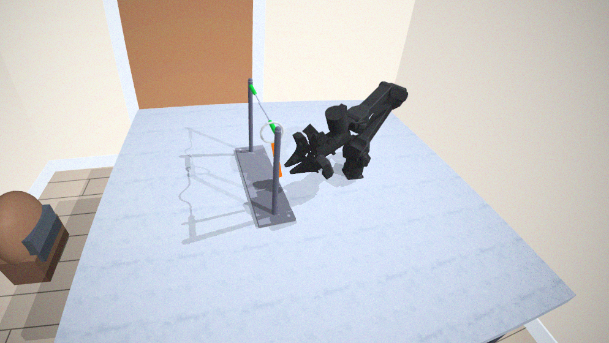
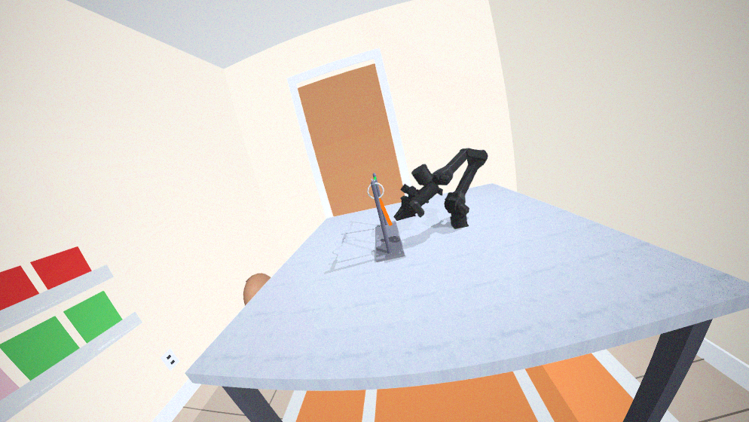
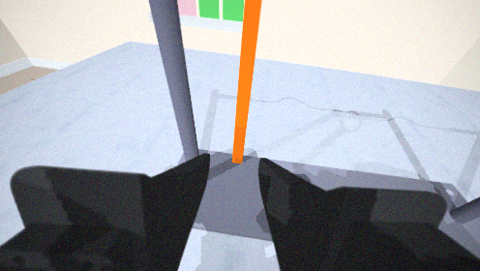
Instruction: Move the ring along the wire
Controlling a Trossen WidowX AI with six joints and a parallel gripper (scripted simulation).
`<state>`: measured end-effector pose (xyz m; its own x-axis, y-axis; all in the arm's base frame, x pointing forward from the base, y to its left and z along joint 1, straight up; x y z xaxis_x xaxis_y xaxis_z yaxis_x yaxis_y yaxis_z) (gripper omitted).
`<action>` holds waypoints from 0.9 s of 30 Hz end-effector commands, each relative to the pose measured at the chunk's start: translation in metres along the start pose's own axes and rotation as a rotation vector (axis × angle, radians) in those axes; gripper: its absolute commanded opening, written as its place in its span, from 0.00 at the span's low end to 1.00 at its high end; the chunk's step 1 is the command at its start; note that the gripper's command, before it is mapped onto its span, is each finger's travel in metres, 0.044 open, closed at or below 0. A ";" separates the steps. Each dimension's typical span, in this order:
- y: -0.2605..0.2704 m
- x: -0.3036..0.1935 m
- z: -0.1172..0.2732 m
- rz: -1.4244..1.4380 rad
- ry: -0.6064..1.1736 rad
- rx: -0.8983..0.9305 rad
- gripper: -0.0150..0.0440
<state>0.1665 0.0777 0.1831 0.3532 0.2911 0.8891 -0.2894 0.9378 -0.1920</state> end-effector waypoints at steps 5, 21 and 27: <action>-0.001 0.000 0.020 -0.008 -0.010 -0.004 0.53; -0.002 -0.001 0.021 -0.008 -0.010 -0.004 0.53; -0.002 -0.001 0.021 -0.008 -0.010 -0.004 0.53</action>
<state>0.1483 0.0725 0.1907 0.3485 0.2872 0.8922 -0.2879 0.9387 -0.1897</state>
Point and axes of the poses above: the point midway between the two fingers, 35 mm back from their tips, its own z axis back along the fingers, its own y axis across the jaws, x = y × z, the point moved 9 cm from there along z, back along the fingers, and after that the axes turned 15 degrees about z, right-handed, at the moved point
